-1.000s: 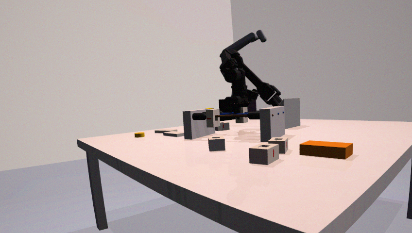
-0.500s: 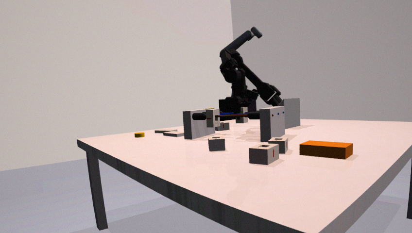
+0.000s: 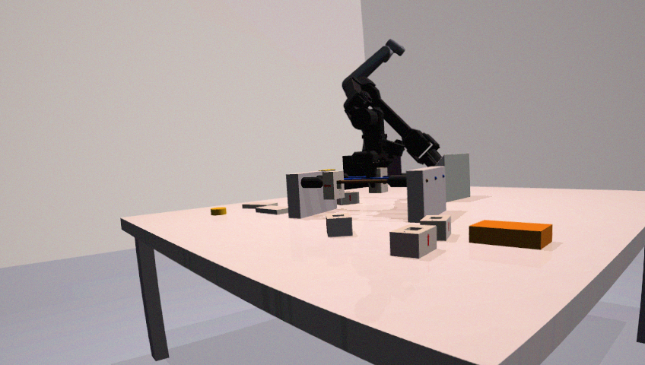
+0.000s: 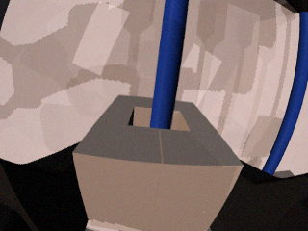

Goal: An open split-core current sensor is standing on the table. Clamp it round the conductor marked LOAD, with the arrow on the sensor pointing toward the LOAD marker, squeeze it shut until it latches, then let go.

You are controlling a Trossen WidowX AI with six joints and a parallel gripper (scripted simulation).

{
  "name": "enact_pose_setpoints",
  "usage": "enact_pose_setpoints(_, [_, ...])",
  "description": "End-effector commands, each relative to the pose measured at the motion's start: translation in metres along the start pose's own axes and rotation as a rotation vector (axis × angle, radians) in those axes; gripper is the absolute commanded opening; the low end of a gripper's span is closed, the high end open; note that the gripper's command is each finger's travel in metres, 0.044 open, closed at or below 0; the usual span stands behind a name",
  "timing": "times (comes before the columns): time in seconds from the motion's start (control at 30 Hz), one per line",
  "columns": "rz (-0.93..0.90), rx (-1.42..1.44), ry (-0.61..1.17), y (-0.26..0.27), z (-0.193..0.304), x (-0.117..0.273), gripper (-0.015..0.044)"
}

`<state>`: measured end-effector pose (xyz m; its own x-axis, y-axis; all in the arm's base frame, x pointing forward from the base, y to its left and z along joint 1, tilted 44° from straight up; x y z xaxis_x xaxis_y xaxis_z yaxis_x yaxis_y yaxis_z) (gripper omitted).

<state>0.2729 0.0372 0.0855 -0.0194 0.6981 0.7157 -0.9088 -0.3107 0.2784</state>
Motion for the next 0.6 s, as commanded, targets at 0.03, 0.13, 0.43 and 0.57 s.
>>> enact_pose_setpoints(0.03, [0.004,-0.003,0.000,-0.0015,0.0009,0.0005,0.0000])
enact_pose_setpoints(0.13, [0.003,-0.003,0.000,-0.0014,0.0008,-0.0017,0.0000])
enact_pose_setpoints(0.43, [0.003,-0.001,0.000,-0.0009,0.0001,-0.0002,0.0184])
enact_pose_setpoints(0.57, [0.003,-0.001,0.000,-0.0009,0.0001,-0.0002,0.0264])
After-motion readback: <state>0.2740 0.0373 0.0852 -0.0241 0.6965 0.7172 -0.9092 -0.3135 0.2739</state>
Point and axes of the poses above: the point midway between the two fingers, 35 mm back from their tips, its own x axis back along the fingers, its own y axis across the jaws, z = x × y, the point moved 8 cm from there along x, back along the fingers, and after that the axes turned 6 degrees about x, right-handed, at the moved point
